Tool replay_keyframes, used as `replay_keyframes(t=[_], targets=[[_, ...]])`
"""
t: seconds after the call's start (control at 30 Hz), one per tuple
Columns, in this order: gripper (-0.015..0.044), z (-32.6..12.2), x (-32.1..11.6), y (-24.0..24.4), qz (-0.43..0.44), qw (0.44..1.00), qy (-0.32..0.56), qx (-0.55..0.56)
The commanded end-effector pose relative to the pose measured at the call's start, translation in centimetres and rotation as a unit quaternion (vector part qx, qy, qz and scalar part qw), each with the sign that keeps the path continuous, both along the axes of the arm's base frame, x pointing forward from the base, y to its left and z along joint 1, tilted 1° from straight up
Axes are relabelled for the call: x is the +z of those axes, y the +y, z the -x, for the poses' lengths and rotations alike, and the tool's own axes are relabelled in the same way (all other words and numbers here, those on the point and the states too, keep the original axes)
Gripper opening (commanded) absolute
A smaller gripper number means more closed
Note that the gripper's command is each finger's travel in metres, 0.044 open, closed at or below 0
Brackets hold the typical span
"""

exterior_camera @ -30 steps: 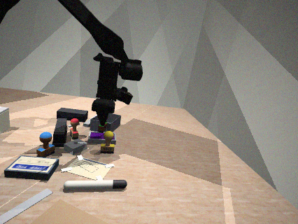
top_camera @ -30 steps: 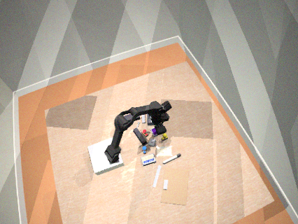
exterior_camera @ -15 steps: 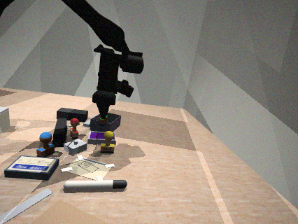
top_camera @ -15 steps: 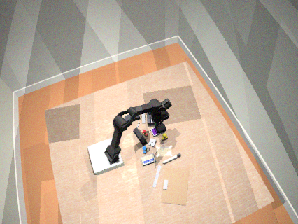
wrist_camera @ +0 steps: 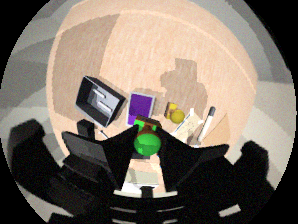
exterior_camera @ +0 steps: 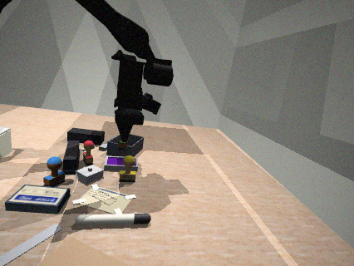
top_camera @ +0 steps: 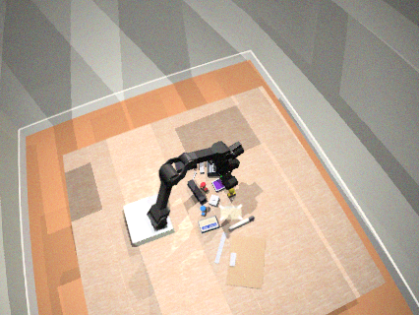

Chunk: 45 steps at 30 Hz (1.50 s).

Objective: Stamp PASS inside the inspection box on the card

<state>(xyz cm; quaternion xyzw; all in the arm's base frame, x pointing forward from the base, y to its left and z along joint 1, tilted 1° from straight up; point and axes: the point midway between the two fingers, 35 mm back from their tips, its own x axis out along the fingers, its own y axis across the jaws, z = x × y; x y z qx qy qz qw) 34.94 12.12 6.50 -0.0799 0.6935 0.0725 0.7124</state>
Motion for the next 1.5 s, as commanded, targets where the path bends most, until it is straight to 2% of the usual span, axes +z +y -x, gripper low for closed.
replay_keyframes(t=[0.0, 0.57, 1.17, 1.47], targets=[[0.0, -0.1, 0.4, -1.5, 0.0, 0.999, -0.005, 0.049], [0.0, -0.1, 0.5, -7.5, 0.009, 0.966, -0.002, 0.258], [0.0, 1.0, 0.5, -13.5, 0.017, 0.885, 0.002, 0.466], [0.0, 1.1, 0.2, -14.0, 0.017, 0.876, 0.002, 0.482]])
